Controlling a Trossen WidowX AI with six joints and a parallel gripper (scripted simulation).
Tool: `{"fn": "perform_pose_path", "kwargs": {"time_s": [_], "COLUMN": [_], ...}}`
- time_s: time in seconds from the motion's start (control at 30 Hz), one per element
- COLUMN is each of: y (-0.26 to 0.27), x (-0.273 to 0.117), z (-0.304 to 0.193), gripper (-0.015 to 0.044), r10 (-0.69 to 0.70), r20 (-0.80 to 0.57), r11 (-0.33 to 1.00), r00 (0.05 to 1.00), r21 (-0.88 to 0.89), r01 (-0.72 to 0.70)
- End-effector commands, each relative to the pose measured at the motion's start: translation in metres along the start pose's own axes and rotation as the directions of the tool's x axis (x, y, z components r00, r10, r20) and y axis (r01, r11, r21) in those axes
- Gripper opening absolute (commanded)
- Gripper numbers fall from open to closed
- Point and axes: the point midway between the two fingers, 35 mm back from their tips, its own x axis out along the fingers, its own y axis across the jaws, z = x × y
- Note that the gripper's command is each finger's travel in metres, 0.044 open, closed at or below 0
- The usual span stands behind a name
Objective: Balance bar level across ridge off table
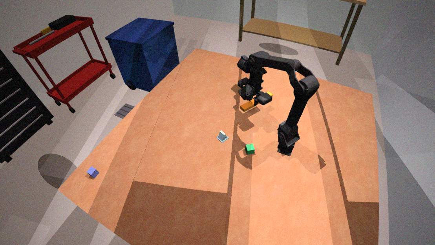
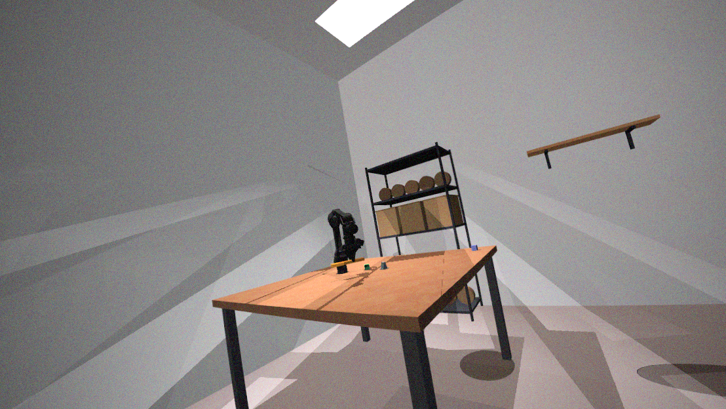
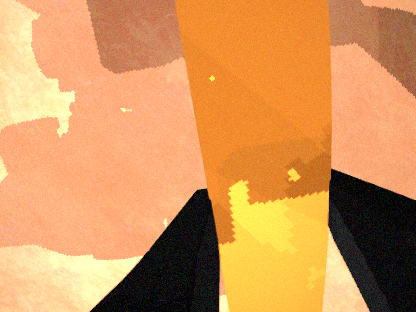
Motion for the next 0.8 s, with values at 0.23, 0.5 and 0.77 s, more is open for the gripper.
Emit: {"fn": "perform_pose_path", "kwargs": {"time_s": [0.23,0.5,0.77], "y": [-0.005,-0.01,-0.013], "x": [-0.012,-0.013,-0.014], "z": [0.018,0.044,0.072], "gripper": [0.0,0.0,0.0], "r10": [-0.014,-0.014,-0.014], "r20": [0.005,0.008,0.011], "r11": [1.0,1.0,0.999], "r00": [1.0,1.0,1.0], "r21": [-0.014,-0.028,-0.041], "r01": [0.014,0.014,0.015]}}
